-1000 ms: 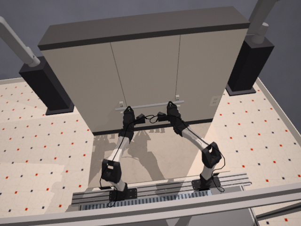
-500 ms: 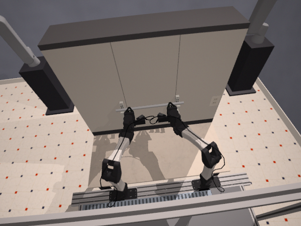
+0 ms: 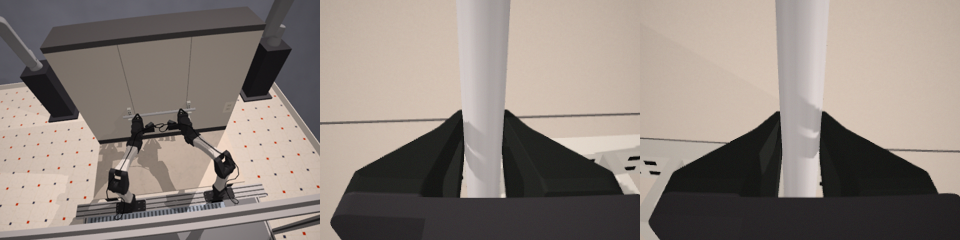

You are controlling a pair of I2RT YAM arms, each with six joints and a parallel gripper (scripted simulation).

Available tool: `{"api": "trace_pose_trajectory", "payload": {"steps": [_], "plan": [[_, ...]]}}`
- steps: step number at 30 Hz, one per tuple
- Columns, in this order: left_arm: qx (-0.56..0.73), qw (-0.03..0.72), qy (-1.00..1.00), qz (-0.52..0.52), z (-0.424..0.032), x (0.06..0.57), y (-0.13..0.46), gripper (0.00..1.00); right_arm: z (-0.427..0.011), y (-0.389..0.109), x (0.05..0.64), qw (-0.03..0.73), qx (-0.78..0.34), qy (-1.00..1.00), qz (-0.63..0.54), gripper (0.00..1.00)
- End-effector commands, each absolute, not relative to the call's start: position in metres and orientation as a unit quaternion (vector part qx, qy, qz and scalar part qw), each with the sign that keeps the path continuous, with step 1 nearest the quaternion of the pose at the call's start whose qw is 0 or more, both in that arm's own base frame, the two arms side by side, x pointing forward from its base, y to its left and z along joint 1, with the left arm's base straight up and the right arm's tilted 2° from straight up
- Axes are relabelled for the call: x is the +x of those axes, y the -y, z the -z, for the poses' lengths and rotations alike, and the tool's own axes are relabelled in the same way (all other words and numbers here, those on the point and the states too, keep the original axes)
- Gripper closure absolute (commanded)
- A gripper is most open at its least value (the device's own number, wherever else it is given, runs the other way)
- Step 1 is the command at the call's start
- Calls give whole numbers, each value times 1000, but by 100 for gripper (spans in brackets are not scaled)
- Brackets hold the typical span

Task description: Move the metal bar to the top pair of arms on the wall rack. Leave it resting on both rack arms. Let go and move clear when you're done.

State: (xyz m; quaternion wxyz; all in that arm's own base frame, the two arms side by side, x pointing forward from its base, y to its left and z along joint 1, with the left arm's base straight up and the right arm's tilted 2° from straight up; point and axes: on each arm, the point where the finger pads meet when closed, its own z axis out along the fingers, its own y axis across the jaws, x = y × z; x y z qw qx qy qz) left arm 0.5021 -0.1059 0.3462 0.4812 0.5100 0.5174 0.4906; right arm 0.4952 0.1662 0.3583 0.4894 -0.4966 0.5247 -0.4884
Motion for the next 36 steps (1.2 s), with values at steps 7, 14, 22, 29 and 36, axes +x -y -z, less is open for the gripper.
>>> {"api": "trace_pose_trajectory", "payload": {"steps": [7, 14, 22, 29, 36], "plan": [[491, 503, -501, -505, -365, 500, 104, 100, -366, -163, 492, 499, -487, -515, 499, 100], [491, 503, -501, -505, -363, 500, 104, 100, -364, -163, 492, 499, -487, -515, 499, 100], [491, 503, -501, -505, -359, 500, 104, 100, -361, -163, 492, 499, -487, -515, 499, 100], [491, 503, -501, -505, -356, 500, 104, 100, -359, -163, 492, 499, -487, -515, 499, 100], [491, 503, -501, -505, -356, 500, 104, 89, -359, -163, 492, 499, -487, -515, 499, 89]]}}
